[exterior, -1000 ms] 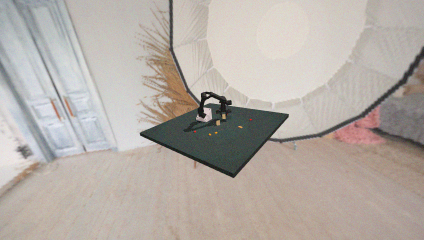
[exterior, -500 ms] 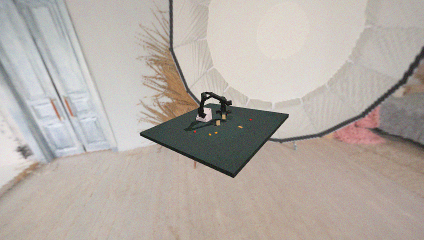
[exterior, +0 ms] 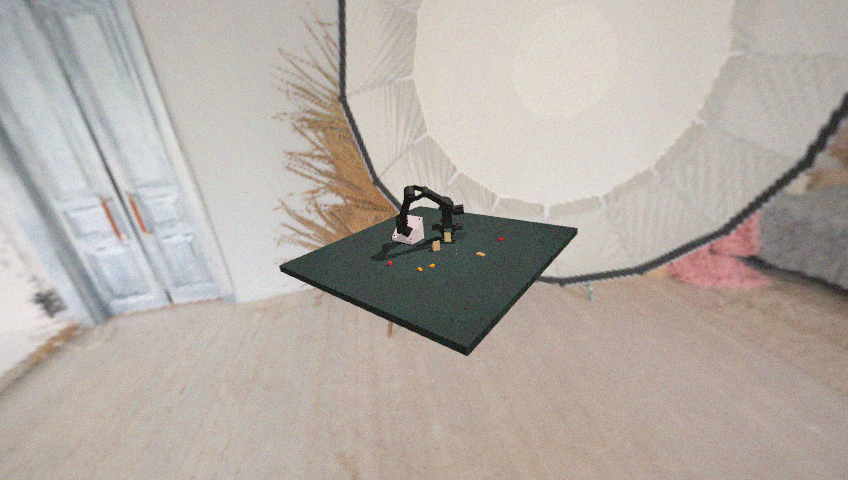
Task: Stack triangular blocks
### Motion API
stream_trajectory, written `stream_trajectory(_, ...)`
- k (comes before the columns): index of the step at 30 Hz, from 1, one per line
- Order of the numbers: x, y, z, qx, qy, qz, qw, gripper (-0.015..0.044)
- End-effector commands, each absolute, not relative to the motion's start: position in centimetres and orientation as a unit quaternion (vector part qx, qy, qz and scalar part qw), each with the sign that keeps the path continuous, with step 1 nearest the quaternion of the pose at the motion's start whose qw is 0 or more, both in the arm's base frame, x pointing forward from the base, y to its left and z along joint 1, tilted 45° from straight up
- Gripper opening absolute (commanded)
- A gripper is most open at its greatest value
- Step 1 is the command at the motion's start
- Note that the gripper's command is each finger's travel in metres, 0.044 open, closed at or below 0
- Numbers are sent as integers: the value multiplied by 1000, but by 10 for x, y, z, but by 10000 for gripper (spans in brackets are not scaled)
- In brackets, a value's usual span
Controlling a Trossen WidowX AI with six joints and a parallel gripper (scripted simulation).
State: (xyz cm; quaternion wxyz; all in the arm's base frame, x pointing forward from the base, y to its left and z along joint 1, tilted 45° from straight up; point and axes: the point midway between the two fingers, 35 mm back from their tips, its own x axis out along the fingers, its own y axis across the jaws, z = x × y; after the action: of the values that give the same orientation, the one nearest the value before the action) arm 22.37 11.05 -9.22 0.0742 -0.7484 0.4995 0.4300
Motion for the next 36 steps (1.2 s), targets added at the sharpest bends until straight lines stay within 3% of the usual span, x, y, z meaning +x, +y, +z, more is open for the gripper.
stream_trajectory(1, 224, 111, -92, -749, 499, 430, 75, 52)
stream_trajectory(16, 224, 111, -92, -749, 499, 430, 75, 440)
stream_trajectory(36, 216, 153, -52, -753, 493, 430, 74, 440)
